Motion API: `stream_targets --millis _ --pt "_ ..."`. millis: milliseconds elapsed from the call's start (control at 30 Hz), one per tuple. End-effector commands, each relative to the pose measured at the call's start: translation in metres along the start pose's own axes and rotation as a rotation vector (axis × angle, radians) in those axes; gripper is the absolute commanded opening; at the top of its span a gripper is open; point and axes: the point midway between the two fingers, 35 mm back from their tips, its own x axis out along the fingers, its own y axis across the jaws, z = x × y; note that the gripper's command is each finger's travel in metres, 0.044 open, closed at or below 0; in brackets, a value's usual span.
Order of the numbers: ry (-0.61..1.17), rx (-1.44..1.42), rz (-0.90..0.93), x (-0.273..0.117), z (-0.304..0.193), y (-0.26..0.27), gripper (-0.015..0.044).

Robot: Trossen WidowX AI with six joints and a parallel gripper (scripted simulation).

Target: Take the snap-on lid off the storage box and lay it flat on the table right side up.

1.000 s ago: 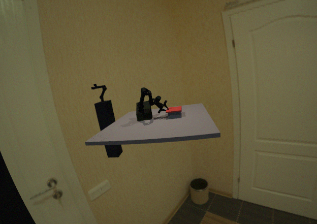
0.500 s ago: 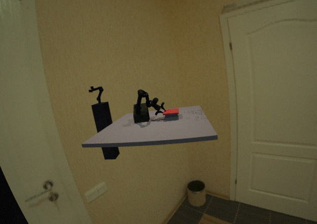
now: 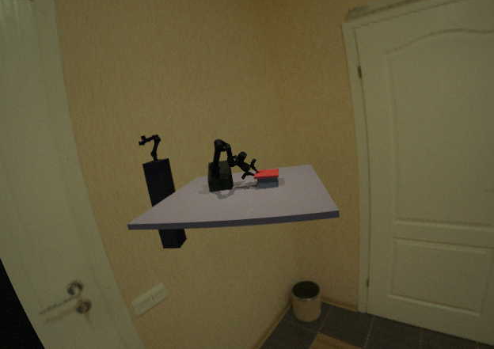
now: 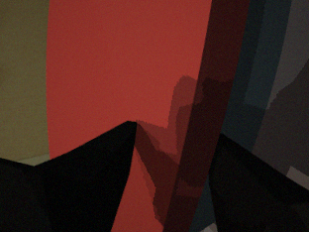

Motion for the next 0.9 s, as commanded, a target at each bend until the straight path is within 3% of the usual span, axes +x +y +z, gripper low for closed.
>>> stream_targets --millis 0,867 --pt "-0.002 0.004 0.004 -0.0019 -0.0001 0.0025 0.0" --pt "-0.002 0.004 0.004 -0.0053 -0.0005 0.0065 0.0"
